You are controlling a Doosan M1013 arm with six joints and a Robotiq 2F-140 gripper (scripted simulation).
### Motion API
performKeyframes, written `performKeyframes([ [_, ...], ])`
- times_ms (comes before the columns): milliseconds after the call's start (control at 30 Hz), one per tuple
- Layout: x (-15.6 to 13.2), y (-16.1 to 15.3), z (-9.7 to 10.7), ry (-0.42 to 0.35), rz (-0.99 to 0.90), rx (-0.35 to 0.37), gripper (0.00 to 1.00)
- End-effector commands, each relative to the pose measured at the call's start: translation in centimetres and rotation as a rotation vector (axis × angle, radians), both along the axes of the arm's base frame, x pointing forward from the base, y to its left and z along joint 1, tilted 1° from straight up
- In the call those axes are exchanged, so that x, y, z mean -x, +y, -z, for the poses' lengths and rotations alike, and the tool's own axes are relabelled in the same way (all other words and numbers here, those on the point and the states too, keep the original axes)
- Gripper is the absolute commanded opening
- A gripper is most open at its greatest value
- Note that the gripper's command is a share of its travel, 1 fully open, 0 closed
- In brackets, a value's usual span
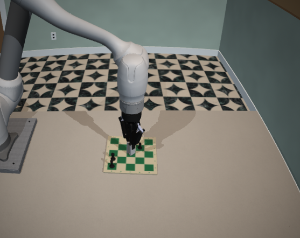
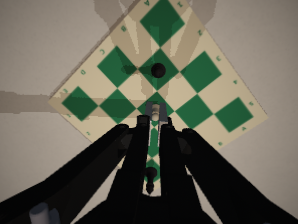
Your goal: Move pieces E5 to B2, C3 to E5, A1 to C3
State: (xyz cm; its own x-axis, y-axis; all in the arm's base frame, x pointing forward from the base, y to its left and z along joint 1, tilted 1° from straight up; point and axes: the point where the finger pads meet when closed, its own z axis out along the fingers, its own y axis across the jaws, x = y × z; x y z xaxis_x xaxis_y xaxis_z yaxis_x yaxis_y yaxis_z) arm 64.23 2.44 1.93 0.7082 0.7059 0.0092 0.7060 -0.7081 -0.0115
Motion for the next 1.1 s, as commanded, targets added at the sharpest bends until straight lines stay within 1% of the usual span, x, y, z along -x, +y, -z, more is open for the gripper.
performKeyframes([
  [0, 0.0, 0.0, 0.0, 0.0, 0.0, 0.0, 0.04],
  [33, 0.0, 0.0, 0.0, 0.0, 0.0, 0.0, 0.04],
  [67, 0.0, 0.0, 0.0, 0.0, 0.0, 0.0, 0.08],
  [133, 0.0, 0.0, 0.0, 0.0, 0.0, 0.0, 0.08],
  [167, 0.0, 0.0, 0.0, 0.0, 0.0, 0.0, 0.12],
  [233, 0.0, 0.0, 0.0, 0.0, 0.0, 0.0, 0.12],
  [267, 0.0, 0.0, 0.0, 0.0, 0.0, 0.0, 0.16],
  [400, 0.0, 0.0, 0.0, 0.0, 0.0, 0.0, 0.16],
  [433, 0.0, 0.0, 0.0, 0.0, 0.0, 0.0, 0.2],
  [800, 0.0, 0.0, -0.1, 0.0, 0.0, 0.0, 0.2],
  [967, 0.0, 0.0, -0.5, 0.0, 0.0, 0.0, 0.2],
  [1067, 0.0, 0.0, -1.4, 0.0, 0.0, 0.0, 0.2],
])
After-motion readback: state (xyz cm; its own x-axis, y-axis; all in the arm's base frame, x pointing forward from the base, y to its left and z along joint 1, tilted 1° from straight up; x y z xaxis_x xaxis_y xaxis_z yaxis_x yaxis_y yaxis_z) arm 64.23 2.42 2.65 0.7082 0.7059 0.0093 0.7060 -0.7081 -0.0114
